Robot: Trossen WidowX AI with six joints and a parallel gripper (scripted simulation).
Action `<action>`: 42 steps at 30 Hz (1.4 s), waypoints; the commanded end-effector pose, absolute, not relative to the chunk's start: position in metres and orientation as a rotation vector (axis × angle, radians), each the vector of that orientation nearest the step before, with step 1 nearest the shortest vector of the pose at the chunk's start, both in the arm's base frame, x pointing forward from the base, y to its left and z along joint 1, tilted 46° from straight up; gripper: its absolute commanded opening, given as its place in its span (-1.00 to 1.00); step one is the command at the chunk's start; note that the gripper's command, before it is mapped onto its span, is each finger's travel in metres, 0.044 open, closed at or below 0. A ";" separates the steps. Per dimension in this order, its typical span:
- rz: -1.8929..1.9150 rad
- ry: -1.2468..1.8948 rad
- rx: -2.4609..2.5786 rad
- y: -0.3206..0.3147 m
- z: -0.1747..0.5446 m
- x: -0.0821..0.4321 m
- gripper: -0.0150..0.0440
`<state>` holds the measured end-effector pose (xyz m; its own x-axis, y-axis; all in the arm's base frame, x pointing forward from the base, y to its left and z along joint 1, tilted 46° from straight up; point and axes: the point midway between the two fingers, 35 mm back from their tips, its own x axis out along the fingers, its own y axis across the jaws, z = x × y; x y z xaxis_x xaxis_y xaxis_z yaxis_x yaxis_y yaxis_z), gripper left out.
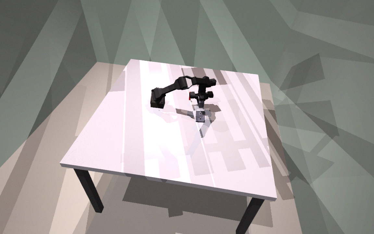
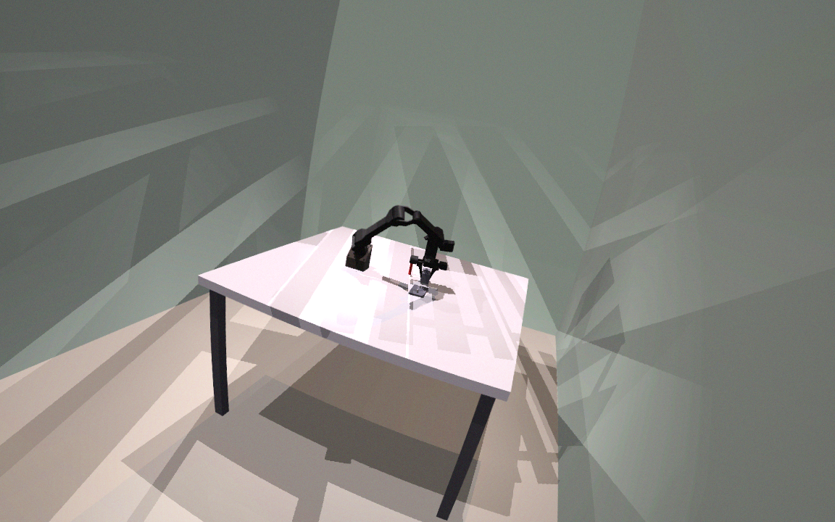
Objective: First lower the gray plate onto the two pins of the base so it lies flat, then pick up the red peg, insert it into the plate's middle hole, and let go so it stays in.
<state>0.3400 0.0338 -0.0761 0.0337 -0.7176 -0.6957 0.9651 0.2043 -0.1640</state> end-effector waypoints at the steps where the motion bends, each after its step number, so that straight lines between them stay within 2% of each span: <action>1: -1.342 0.763 0.418 0.046 -0.068 0.344 -0.49; 36: -1.343 0.766 0.418 0.127 0.005 0.338 -0.49; 42: -1.345 0.764 0.423 0.126 0.010 0.339 -0.49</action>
<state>0.3376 0.1273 0.0057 0.0434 -0.7129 -0.6999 0.9646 0.2122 -0.1563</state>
